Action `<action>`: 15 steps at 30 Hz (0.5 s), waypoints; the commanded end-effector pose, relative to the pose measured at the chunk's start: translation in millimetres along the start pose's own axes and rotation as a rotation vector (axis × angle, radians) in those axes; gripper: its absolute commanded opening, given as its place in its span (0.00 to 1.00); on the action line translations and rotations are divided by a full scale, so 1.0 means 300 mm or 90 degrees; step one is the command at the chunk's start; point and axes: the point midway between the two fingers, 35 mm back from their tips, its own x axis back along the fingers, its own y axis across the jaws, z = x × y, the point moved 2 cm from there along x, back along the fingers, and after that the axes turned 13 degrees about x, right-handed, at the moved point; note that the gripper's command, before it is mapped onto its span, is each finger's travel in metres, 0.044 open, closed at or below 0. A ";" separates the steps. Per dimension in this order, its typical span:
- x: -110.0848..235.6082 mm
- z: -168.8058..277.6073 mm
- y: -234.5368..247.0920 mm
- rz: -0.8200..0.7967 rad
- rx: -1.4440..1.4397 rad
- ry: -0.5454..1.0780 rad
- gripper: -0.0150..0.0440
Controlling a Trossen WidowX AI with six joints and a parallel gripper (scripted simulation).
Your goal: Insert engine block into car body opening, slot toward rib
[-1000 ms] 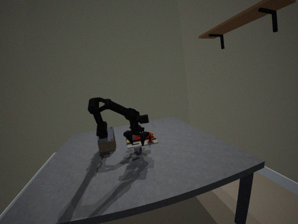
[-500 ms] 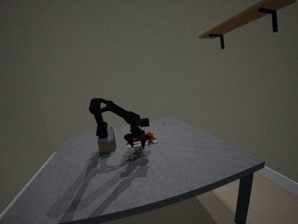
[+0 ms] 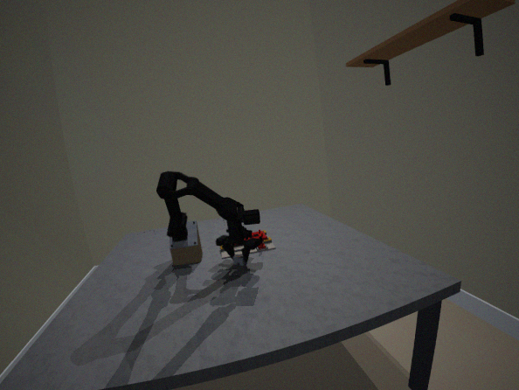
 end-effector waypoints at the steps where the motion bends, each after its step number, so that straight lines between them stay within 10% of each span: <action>1: -0.004 -0.003 0.003 -0.003 0.003 -0.003 0.67; 7: -0.004 -0.003 0.003 -0.003 0.003 -0.003 0.60; 15: 0.048 -0.014 -0.007 -0.004 0.003 -0.007 0.25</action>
